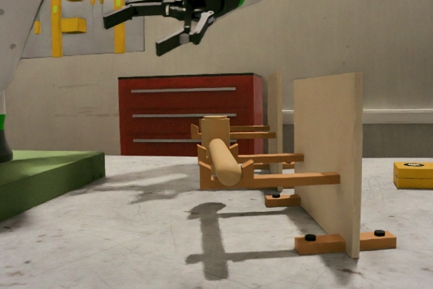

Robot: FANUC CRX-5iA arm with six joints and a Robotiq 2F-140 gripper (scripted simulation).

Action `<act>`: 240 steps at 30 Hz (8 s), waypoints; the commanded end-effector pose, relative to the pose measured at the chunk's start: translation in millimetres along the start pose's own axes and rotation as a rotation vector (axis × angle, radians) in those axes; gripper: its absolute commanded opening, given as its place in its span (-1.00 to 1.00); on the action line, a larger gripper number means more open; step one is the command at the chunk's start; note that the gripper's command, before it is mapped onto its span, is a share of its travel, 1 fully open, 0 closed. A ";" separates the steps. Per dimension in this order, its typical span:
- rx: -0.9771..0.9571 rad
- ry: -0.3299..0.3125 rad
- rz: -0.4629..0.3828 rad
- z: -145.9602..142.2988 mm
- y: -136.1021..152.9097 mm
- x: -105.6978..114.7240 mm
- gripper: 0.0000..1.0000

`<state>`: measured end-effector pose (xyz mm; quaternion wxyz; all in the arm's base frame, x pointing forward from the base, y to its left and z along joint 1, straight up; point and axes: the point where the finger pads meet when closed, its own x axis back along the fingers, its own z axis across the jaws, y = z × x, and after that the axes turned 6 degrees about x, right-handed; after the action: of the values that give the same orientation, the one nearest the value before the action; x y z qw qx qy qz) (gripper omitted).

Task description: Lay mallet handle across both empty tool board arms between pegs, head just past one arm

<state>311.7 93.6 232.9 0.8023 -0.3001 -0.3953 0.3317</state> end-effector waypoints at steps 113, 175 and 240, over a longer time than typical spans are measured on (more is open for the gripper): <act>0.320 -0.791 -0.802 -245.1 -79.3 -62.4 -0.80; 0.218 -0.740 -0.844 -137.6 170.3 90.0 -0.80; 0.217 -0.741 -0.844 -146.4 182.5 84.5 1.00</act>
<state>418.7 235.8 58.8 0.7001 0.1041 -0.6987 0.1044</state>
